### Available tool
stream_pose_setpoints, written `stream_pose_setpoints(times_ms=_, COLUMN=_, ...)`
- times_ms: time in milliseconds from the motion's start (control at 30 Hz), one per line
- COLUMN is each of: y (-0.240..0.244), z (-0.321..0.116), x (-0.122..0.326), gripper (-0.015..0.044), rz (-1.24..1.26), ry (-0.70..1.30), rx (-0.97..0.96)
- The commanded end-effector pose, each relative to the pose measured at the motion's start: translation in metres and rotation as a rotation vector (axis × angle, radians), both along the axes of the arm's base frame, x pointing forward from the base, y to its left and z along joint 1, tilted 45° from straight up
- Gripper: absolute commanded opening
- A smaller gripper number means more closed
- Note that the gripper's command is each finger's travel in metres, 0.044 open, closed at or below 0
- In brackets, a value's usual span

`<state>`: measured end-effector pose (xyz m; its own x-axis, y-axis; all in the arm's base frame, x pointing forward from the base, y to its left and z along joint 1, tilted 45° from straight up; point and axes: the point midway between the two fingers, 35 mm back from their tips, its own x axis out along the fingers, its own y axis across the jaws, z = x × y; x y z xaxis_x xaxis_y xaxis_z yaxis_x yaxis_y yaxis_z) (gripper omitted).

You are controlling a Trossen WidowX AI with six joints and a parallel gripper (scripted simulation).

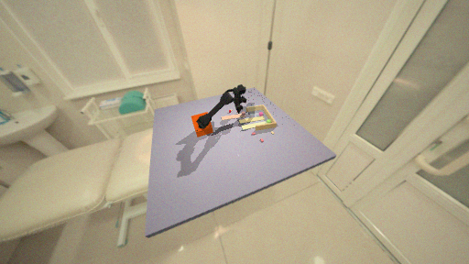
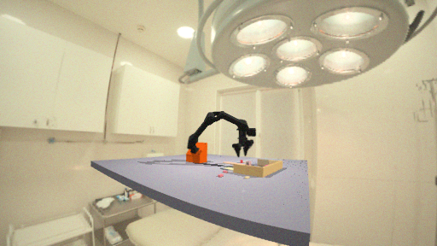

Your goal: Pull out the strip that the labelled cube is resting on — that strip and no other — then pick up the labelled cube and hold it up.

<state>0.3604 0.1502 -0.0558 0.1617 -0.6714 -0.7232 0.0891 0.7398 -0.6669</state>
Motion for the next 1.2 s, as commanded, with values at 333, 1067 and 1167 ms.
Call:
stream_pose_setpoints(times_ms=333, y=0.007, z=0.007, x=0.052, gripper=0.044, rz=0.007, ry=0.004, rx=-0.009)
stream_pose_setpoints(times_ms=1067, y=-0.013, z=-0.015, x=0.062, gripper=0.025, rz=0.007, ry=0.003, rx=-0.009)
stream_pose_setpoints(times_ms=1167, y=-0.016, z=-0.019, x=0.063, gripper=0.025, rz=0.007, ry=0.003, rx=-0.009)
